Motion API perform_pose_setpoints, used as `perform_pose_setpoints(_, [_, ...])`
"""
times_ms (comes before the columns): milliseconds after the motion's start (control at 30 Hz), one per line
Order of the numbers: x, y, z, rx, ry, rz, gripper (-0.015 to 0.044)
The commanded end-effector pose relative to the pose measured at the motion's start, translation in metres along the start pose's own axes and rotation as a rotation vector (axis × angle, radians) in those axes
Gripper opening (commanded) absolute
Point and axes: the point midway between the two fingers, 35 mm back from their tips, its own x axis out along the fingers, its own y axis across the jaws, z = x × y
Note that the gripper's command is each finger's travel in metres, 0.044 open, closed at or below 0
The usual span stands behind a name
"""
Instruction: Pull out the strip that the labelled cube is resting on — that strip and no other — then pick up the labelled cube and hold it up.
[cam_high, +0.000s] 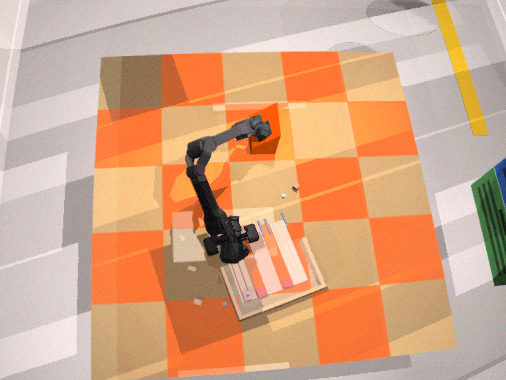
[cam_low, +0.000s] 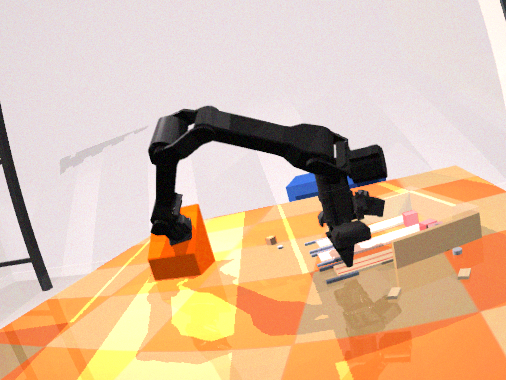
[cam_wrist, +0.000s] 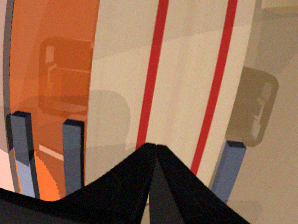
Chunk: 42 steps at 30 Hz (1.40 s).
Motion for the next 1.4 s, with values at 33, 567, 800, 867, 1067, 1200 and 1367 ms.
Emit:
perform_pose_setpoints(33, [0.001, 0.001, 0.000, -0.003, -0.001, 0.003, 0.0000])
perform_pose_setpoints(567, [0.002, 0.000, 0.000, -0.003, -0.001, 0.003, 0.0000])
perform_pose_setpoints(800, [0.003, 0.000, 0.001, -0.003, -0.001, 0.002, 0.0000])
perform_pose_setpoints(867, [0.003, 0.000, 0.001, -0.003, -0.001, 0.002, 0.0000])
perform_pose_setpoints(1067, [0.004, 0.000, 0.001, -0.003, -0.001, 0.002, 0.0000])
perform_pose_setpoints(1200, [0.004, 0.000, -0.004, -0.003, -0.001, 0.002, 0.0000])
perform_pose_setpoints(1367, [0.004, 0.000, -0.012, -0.003, -0.001, 0.002, 0.0000])
